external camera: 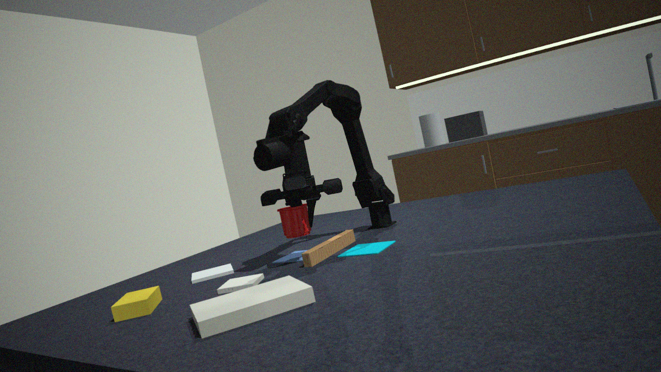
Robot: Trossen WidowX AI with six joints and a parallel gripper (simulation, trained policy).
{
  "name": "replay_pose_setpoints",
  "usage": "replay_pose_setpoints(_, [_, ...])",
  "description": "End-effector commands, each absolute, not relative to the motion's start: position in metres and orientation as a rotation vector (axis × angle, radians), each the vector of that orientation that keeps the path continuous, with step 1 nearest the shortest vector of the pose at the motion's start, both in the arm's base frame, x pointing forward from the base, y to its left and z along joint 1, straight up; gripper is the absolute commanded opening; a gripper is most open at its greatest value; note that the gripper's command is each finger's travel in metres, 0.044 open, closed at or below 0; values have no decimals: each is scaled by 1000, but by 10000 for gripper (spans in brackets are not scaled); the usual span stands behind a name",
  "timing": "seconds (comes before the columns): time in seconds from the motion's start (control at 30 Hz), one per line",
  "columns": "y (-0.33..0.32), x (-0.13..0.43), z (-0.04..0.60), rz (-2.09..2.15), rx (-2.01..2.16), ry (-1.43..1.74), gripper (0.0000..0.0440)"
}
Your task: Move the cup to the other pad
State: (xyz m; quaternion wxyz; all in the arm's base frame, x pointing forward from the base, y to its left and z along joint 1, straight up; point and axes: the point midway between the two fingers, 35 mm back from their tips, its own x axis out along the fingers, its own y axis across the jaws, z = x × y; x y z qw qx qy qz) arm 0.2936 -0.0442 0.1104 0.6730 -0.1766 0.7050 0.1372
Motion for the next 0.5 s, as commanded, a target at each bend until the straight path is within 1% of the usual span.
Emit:
replay_pose_setpoints(0.0, [-35,297,116,323,-407,1569,0])
replay_pose_setpoints(0.47, [10,310,128,379,-476,1492,0])
